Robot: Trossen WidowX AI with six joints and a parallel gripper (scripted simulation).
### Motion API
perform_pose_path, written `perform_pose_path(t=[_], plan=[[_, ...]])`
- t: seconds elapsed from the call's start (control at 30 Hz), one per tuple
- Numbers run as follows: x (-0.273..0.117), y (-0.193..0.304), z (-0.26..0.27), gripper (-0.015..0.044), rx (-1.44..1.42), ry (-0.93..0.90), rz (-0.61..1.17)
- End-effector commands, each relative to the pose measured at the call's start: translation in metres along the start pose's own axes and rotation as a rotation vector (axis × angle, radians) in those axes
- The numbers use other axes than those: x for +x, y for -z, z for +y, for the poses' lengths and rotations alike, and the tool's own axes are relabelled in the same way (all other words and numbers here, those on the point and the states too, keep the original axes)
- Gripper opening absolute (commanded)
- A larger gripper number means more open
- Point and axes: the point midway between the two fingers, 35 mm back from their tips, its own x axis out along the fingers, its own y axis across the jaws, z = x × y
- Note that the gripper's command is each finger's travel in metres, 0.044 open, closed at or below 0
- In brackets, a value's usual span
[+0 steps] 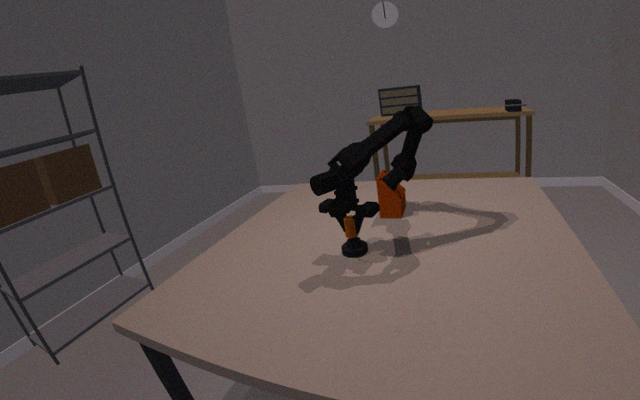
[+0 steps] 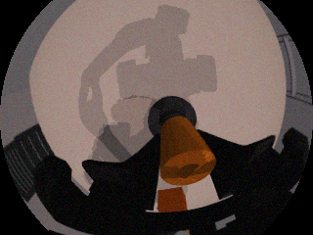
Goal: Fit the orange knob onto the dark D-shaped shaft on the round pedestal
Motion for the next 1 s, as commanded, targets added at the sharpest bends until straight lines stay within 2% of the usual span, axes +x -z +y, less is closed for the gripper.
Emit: perform_pose_path(t=[0.0, 0.17, 0.37, 0.97], plan=[[-0.003, -0.0003, 0.0001, 0.0, 0.002, -0.001, -0.004], [-0.0047, 0.001, 0.0005, 0.0, 0.028, -0.001, -0.004], [-0.005, 0.0043, 0.0013, 0.0, 0.212, -0.001, -0.004], [-0.0019, 0.0027, 0.0003, 0.0, 0.212, -0.001, -0.004]])
